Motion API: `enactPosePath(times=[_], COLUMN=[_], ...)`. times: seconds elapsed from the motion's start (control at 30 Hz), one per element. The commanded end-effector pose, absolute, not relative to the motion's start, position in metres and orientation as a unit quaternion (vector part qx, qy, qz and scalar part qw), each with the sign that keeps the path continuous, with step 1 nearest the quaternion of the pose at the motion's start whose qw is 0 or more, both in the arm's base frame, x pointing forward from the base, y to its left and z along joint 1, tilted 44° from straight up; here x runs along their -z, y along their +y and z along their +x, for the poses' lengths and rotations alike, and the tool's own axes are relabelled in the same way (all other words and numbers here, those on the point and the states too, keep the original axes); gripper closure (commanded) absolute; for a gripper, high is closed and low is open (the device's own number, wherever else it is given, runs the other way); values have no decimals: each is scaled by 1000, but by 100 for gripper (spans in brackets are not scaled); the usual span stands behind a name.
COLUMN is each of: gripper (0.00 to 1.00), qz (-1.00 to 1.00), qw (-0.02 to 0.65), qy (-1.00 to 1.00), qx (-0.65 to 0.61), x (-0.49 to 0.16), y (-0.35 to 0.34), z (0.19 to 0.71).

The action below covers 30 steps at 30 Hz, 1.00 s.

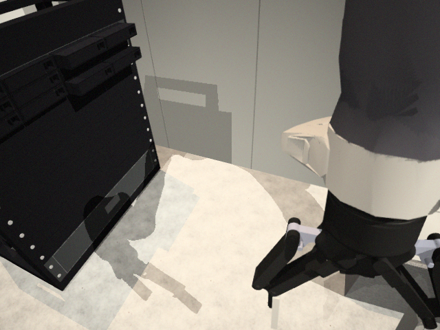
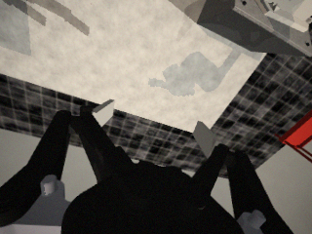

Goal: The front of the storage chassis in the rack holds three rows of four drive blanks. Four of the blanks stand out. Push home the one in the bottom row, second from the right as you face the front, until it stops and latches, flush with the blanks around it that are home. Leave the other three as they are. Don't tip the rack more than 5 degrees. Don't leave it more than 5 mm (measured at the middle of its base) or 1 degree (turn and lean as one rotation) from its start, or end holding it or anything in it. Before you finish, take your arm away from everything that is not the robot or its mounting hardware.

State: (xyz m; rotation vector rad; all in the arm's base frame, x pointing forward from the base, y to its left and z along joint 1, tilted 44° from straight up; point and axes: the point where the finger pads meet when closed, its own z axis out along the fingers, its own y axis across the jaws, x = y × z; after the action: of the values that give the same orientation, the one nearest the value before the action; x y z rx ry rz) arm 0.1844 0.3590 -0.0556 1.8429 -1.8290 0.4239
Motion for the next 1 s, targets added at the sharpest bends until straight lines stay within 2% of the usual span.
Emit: enactPosePath(times=[0.0, 0.3, 0.7, 0.97], gripper=[0, 0, 0, 0], qz=[679, 683, 689, 686], qw=[245, 222, 146, 42], qy=[-673, -675, -678, -676], qx=[-160, -171, -208, -265], x=[52, 37, -6, -63], y=[359, 357, 352, 343], z=[190, 209, 262, 328])
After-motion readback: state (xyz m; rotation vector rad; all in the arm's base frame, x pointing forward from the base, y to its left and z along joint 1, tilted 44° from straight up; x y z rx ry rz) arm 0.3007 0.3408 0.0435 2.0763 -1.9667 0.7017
